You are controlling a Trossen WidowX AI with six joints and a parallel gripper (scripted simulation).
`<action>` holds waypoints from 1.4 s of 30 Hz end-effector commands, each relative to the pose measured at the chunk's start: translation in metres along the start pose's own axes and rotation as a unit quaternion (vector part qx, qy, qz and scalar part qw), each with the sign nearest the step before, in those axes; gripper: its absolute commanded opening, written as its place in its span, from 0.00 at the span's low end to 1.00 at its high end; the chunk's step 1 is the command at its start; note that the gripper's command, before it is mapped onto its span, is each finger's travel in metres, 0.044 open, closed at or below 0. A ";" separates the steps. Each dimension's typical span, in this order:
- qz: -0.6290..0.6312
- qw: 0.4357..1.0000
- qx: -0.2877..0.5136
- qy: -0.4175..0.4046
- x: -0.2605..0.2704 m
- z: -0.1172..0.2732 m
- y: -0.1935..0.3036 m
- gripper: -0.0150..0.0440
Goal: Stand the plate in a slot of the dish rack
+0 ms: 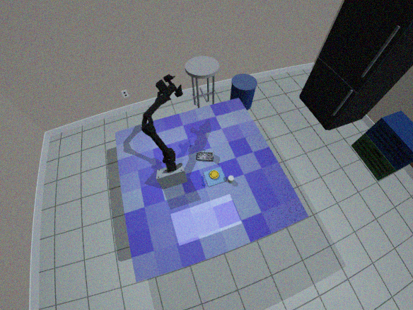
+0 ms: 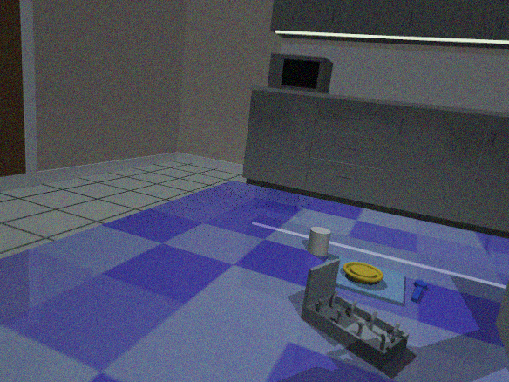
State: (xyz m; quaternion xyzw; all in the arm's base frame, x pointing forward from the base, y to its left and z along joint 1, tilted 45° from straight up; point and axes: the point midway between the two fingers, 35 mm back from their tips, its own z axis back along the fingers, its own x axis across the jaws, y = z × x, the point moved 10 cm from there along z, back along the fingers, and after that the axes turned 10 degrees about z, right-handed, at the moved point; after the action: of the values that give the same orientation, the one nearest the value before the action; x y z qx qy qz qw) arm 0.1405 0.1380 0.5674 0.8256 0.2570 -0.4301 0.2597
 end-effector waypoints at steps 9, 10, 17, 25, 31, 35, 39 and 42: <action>-0.038 0.987 0.018 -0.156 0.084 -0.030 0.024 0.93; -0.042 0.985 0.021 -0.169 0.090 -0.032 0.027 0.93; -0.077 0.964 0.045 -0.252 0.138 -0.037 0.049 0.93; -0.124 0.929 0.080 -0.341 0.190 -0.033 0.078 0.93; -0.166 0.895 0.112 -0.399 0.227 -0.023 0.100 0.93; -0.198 0.869 0.137 -0.433 0.249 -0.014 0.116 0.93; -0.232 0.839 0.163 -0.464 0.270 -0.003 0.131 0.93; -0.256 0.815 0.181 -0.487 0.287 0.008 0.143 0.93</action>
State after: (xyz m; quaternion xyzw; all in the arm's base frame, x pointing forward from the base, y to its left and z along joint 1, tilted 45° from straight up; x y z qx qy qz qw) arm 0.3604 0.0983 0.3708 0.4825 0.2133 -0.8428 0.1066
